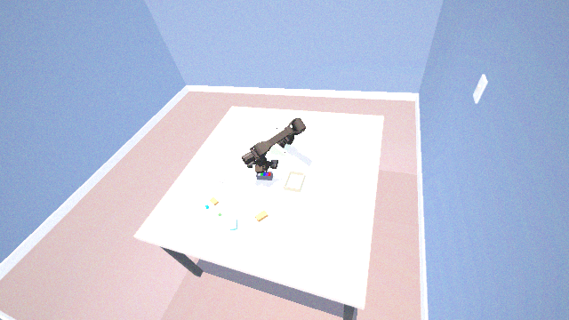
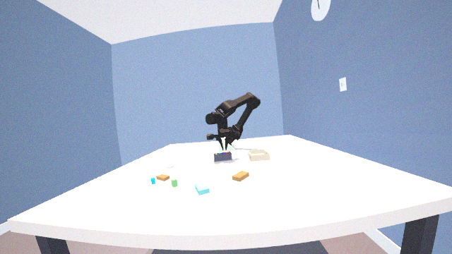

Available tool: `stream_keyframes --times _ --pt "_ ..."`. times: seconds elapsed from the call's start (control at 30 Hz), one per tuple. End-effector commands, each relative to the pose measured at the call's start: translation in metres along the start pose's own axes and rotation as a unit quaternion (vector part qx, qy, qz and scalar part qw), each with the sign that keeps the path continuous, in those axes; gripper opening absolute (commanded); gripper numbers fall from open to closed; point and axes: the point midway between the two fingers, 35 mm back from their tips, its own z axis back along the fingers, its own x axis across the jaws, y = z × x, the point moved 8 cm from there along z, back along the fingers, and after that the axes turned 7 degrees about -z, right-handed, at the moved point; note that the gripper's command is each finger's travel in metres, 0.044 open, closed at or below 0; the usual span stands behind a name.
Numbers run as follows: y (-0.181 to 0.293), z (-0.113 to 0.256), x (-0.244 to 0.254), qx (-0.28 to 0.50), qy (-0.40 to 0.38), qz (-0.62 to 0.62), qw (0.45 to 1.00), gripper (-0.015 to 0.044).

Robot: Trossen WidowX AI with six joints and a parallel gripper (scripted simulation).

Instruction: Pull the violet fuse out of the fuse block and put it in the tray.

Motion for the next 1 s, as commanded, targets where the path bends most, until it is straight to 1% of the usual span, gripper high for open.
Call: stream_keyframes --times 0.0,0.97 --pt "0.001 -0.006 0.001 0.001 -0.003 -0.002 1.0 0.006" --pt "0.002 -0.02 0.002 0.001 -0.003 -0.002 1.0 0.006"
